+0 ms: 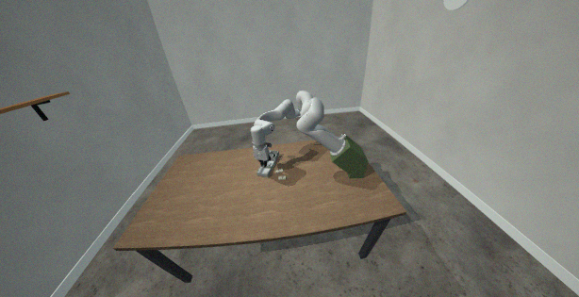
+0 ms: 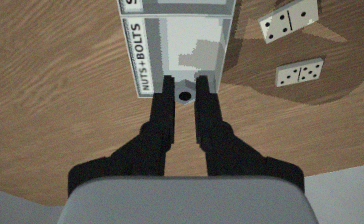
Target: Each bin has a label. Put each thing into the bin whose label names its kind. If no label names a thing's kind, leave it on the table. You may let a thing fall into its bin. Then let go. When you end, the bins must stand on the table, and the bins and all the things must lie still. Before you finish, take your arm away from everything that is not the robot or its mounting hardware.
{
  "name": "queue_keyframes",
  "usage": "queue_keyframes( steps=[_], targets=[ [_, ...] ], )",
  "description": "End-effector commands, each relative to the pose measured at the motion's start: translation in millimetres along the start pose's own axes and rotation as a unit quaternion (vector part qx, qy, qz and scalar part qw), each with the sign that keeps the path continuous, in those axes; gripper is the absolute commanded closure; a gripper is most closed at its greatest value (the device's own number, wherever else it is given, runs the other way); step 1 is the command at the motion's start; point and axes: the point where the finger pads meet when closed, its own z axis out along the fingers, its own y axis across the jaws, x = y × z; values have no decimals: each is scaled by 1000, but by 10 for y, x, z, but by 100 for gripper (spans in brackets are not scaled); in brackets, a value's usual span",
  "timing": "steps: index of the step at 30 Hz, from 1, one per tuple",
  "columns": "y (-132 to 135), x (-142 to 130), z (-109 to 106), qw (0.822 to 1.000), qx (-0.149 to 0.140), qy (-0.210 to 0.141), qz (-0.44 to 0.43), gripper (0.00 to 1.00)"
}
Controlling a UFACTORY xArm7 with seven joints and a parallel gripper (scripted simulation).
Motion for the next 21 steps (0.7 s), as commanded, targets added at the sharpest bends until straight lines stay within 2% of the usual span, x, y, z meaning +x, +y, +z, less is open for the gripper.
queue_keyframes(
  steps=[1, 21],
  targets=[
    [-5, -1, 48, 1000, 1, 0, 0, 100],
    [-4, -2, 408, 1000, 1, 0, 0, 100]
  ],
)
